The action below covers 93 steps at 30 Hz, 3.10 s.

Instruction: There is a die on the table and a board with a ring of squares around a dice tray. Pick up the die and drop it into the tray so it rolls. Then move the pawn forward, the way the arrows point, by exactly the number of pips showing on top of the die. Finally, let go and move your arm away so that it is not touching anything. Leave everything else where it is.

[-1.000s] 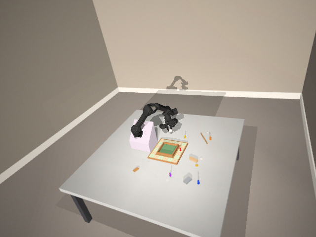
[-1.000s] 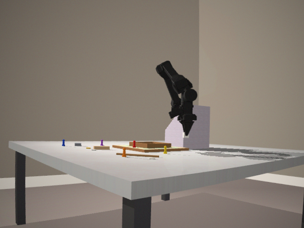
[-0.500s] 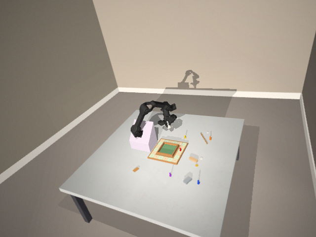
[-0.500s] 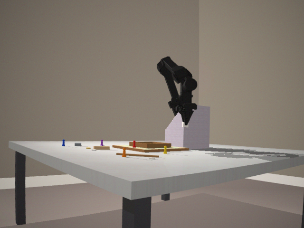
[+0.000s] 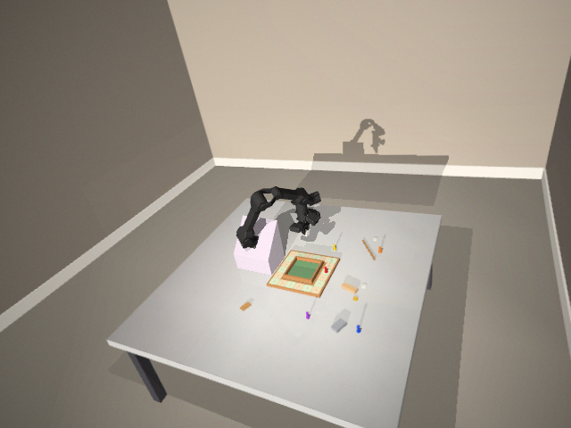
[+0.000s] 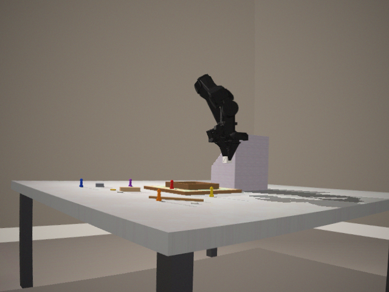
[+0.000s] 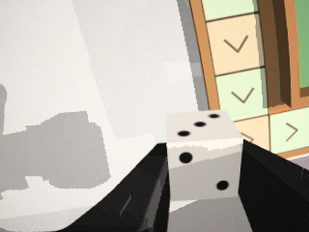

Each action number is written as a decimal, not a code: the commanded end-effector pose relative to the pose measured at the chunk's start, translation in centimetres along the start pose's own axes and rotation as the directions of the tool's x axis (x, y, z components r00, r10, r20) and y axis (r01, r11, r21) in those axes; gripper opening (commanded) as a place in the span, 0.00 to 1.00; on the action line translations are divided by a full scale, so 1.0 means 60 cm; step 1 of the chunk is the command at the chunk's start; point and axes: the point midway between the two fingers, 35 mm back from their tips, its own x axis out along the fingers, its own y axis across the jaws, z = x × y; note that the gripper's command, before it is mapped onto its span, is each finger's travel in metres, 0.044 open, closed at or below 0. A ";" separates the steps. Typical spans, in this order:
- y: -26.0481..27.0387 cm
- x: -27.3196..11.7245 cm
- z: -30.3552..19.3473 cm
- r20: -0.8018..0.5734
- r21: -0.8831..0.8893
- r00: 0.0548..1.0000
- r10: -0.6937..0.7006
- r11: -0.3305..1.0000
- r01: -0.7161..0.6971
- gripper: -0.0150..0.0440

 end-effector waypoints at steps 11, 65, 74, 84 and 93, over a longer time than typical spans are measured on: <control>-0.054 0.006 0.041 0.008 -0.390 1.000 0.011 0.921 -0.007 0.25; -0.260 0.057 0.108 0.011 -0.986 0.999 -0.033 -0.167 0.005 0.25; -0.257 0.072 0.096 -0.098 -0.981 0.983 0.153 -0.180 -0.070 0.25; -0.253 0.081 0.088 -0.174 -0.975 0.876 0.449 -0.201 -0.090 0.25; -0.253 0.084 0.086 -0.135 -0.984 0.716 0.684 -0.178 -0.015 0.25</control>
